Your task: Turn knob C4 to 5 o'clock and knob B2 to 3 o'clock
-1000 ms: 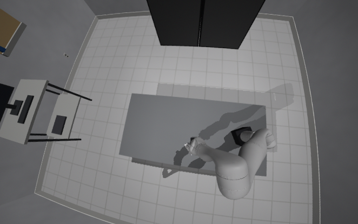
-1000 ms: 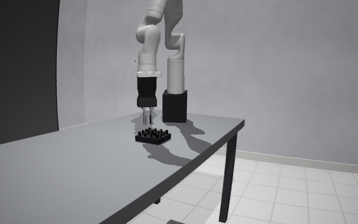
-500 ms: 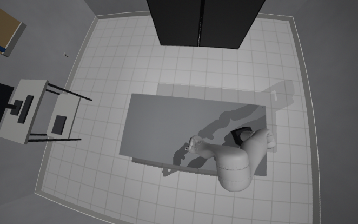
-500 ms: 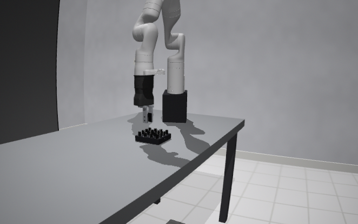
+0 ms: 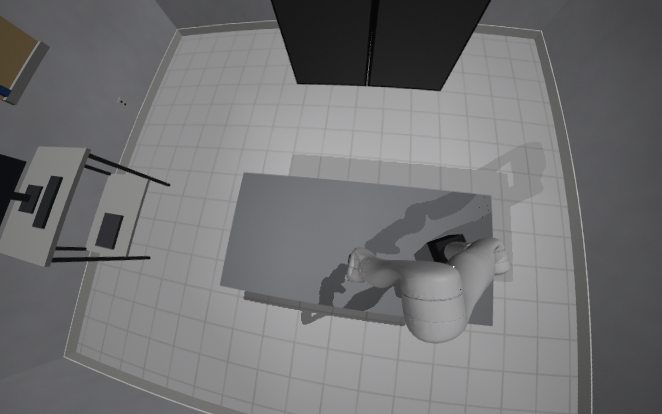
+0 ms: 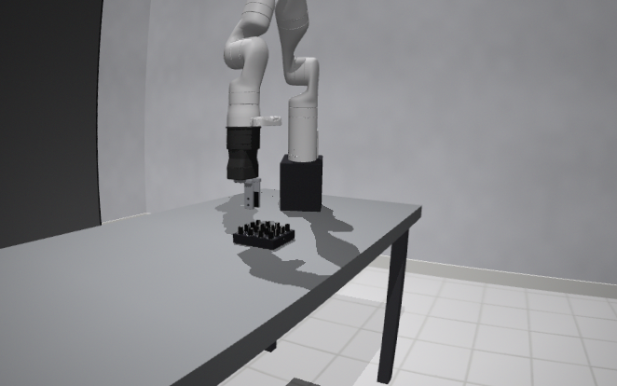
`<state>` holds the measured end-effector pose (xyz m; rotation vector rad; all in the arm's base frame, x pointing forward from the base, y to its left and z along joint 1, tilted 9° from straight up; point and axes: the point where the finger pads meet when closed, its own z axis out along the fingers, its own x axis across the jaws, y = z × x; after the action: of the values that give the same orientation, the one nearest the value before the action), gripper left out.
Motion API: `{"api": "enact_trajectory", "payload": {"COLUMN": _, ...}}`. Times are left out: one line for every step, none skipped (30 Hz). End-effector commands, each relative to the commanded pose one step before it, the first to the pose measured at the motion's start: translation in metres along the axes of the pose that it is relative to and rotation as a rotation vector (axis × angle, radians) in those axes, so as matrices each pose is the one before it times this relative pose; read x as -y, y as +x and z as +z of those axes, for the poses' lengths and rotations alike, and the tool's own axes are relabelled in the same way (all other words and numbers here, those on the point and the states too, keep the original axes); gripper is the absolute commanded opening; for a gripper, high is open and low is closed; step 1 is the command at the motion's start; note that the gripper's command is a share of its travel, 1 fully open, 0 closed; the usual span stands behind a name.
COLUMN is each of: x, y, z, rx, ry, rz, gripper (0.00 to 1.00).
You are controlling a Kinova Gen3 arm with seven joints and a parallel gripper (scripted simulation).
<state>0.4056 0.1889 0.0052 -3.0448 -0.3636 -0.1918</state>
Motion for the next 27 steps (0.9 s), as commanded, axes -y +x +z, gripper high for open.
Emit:
{"api": "enact_trajectory", "payload": {"x": -0.00298, "y": 0.00241, "z": -0.00201, "rx": -0.00558, "ry": 0.00155, "rz": -0.01739, "gripper": 0.46}}
{"api": "enact_trajectory", "payload": {"x": -0.00017, "y": 0.00003, "z": -0.00018, "rx": -0.00041, "ry": -0.00005, "rz": -0.00999, "gripper": 0.46}}
{"api": "enact_trajectory", "payload": {"x": -0.00015, "y": 0.00003, "z": -0.00015, "rx": -0.00035, "ry": -0.00005, "rz": -0.00844, "gripper": 0.46}}
{"api": "enact_trajectory", "payload": {"x": -0.00013, "y": 0.00002, "z": -0.00013, "rx": -0.00029, "ry": -0.00004, "rz": -0.00697, "gripper": 0.46}}
{"api": "enact_trajectory", "payload": {"x": -0.00010, "y": 0.00002, "z": -0.00010, "rx": -0.00023, "ry": -0.00003, "rz": -0.00560, "gripper": 0.46}}
{"api": "enact_trajectory", "payload": {"x": 0.00000, "y": 0.00000, "z": 0.00000, "rx": 0.00000, "ry": 0.00000, "rz": 0.00000, "gripper": 0.46}}
{"api": "enact_trajectory", "payload": {"x": 0.00000, "y": 0.00000, "z": 0.00000, "rx": 0.00000, "ry": 0.00000, "rz": 0.00000, "gripper": 0.46}}
{"api": "enact_trajectory", "payload": {"x": -0.00008, "y": 0.00001, "z": -0.00008, "rx": -0.00018, "ry": -0.00003, "rz": -0.00433, "gripper": 0.46}}
{"api": "enact_trajectory", "payload": {"x": -0.00006, "y": 0.00001, "z": -0.00006, "rx": -0.00014, "ry": -0.00002, "rz": -0.00320, "gripper": 0.46}}
{"api": "enact_trajectory", "payload": {"x": -0.00004, "y": 0.00001, "z": -0.00004, "rx": -0.00009, "ry": -0.00001, "rz": -0.00221, "gripper": 0.46}}
{"api": "enact_trajectory", "payload": {"x": -0.00003, "y": 0.00000, "z": -0.00002, "rx": -0.00006, "ry": -0.00001, "rz": -0.00138, "gripper": 0.46}}
{"api": "enact_trajectory", "payload": {"x": -0.00001, "y": 0.00000, "z": -0.00001, "rx": -0.00003, "ry": 0.00000, "rz": -0.00073, "gripper": 0.46}}
{"api": "enact_trajectory", "payload": {"x": -0.00001, "y": 0.00000, "z": 0.00000, "rx": -0.00001, "ry": 0.00000, "rz": -0.00027, "gripper": 0.46}}
{"api": "enact_trajectory", "payload": {"x": 0.00000, "y": 0.00000, "z": 0.00000, "rx": 0.00000, "ry": 0.00000, "rz": -0.00004, "gripper": 0.46}}
{"api": "enact_trajectory", "payload": {"x": 0.00000, "y": 0.00000, "z": 0.00000, "rx": 0.00000, "ry": 0.00000, "rz": 0.00000, "gripper": 0.46}}
{"api": "enact_trajectory", "payload": {"x": 0.00000, "y": 0.00000, "z": 0.00000, "rx": 0.00000, "ry": 0.00000, "rz": 0.00000, "gripper": 0.46}}
{"api": "enact_trajectory", "payload": {"x": 0.00000, "y": 0.00000, "z": 0.00000, "rx": 0.00000, "ry": 0.00000, "rz": 0.00000, "gripper": 0.46}}
{"api": "enact_trajectory", "payload": {"x": 0.00000, "y": 0.00000, "z": 0.00000, "rx": 0.00000, "ry": 0.00000, "rz": 0.00000, "gripper": 0.46}}
{"api": "enact_trajectory", "payload": {"x": 0.00000, "y": 0.00000, "z": 0.00000, "rx": 0.00000, "ry": 0.00000, "rz": 0.00000, "gripper": 0.46}}
{"api": "enact_trajectory", "payload": {"x": 0.00000, "y": 0.00000, "z": 0.00000, "rx": 0.00000, "ry": 0.00000, "rz": 0.00000, "gripper": 0.46}}
{"api": "enact_trajectory", "payload": {"x": 0.00000, "y": 0.00000, "z": 0.00000, "rx": 0.00000, "ry": 0.00000, "rz": 0.00000, "gripper": 0.46}}
{"api": "enact_trajectory", "payload": {"x": 0.00000, "y": 0.00000, "z": 0.00000, "rx": 0.00000, "ry": 0.00000, "rz": 0.00000, "gripper": 0.46}}
{"api": "enact_trajectory", "payload": {"x": 0.00000, "y": 0.00000, "z": 0.00000, "rx": 0.00000, "ry": 0.00000, "rz": 0.00000, "gripper": 0.46}}
{"api": "enact_trajectory", "payload": {"x": 0.00000, "y": 0.00000, "z": 0.00000, "rx": 0.00000, "ry": 0.00000, "rz": 0.00000, "gripper": 0.46}}
{"api": "enact_trajectory", "payload": {"x": 0.00000, "y": 0.00000, "z": 0.00000, "rx": 0.00000, "ry": 0.00000, "rz": 0.00000, "gripper": 0.46}}
{"api": "enact_trajectory", "payload": {"x": 0.00000, "y": 0.00000, "z": 0.00000, "rx": 0.00000, "ry": 0.00000, "rz": 0.00000, "gripper": 0.46}}
{"api": "enact_trajectory", "payload": {"x": 0.00000, "y": 0.00000, "z": 0.00000, "rx": 0.00000, "ry": 0.00000, "rz": 0.00000, "gripper": 0.46}}
